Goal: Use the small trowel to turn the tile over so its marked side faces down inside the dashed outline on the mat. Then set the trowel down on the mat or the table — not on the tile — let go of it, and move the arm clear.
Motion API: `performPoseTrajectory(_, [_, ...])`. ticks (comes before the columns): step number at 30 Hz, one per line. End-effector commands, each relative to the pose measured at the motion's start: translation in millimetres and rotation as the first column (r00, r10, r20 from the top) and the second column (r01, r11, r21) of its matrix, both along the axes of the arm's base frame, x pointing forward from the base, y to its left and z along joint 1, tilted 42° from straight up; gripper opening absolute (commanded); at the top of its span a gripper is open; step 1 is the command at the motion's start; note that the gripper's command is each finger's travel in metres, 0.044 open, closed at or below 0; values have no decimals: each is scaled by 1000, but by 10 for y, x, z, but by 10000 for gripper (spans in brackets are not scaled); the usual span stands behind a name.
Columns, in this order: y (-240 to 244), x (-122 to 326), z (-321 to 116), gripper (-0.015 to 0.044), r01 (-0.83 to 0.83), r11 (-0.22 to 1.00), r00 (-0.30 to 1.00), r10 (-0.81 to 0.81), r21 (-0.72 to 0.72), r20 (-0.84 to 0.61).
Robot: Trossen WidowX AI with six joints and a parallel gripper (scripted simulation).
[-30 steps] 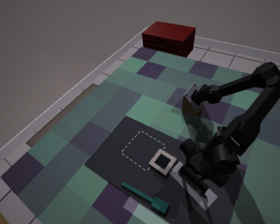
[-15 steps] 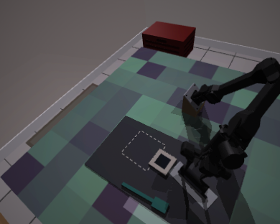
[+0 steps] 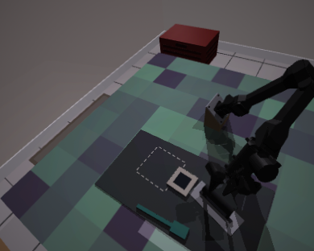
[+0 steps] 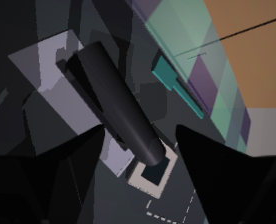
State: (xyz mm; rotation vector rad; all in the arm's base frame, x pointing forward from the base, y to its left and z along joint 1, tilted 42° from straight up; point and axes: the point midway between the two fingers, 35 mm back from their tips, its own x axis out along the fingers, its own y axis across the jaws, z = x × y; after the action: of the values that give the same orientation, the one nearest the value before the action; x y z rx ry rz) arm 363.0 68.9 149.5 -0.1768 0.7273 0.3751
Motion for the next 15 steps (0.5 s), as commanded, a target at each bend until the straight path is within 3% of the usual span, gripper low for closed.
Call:
performPoseTrajectory(1, [20, -43, -34, 300, -62, 994, 996, 68, -93, 57])
performPoseTrajectory(15, [51, -188, -100, 300, -199, 888, 933, 301, -414, 197])
